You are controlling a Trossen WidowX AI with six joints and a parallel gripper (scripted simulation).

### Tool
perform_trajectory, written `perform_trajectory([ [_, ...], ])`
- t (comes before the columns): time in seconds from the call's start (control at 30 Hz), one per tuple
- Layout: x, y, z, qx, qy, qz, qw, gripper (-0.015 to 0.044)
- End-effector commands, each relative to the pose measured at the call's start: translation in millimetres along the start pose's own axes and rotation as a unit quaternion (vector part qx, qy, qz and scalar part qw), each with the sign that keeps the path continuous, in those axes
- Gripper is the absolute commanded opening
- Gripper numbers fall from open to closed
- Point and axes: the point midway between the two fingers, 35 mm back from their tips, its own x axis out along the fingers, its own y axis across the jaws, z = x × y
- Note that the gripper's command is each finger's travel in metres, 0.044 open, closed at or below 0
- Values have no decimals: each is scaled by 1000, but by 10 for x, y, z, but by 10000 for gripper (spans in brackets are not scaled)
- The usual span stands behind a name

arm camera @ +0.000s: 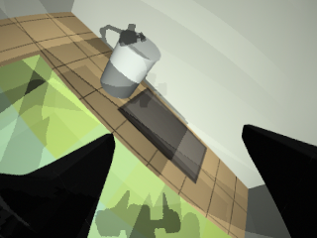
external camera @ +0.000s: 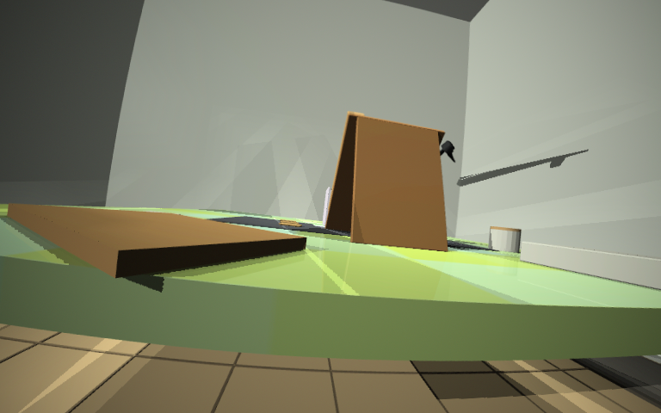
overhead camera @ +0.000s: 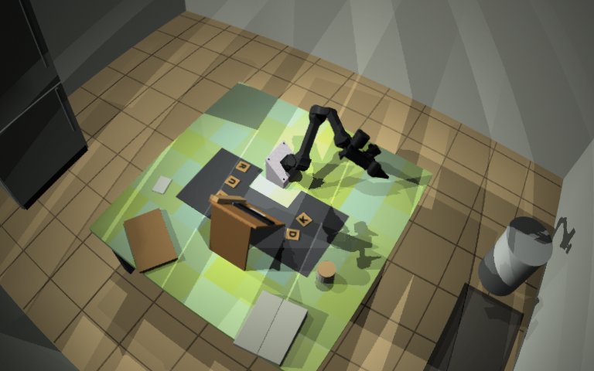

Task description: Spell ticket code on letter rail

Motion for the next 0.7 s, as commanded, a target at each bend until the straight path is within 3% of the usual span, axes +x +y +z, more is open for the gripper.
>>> perform_trajectory([
  [0.0,-24,-63,-667,57,86,-27,994,440],
  [0.27,-590,-162,-1961,184,251,-131,941,440],
  [0.67,-2243,199,-3135,378,389,-362,758,440],
])
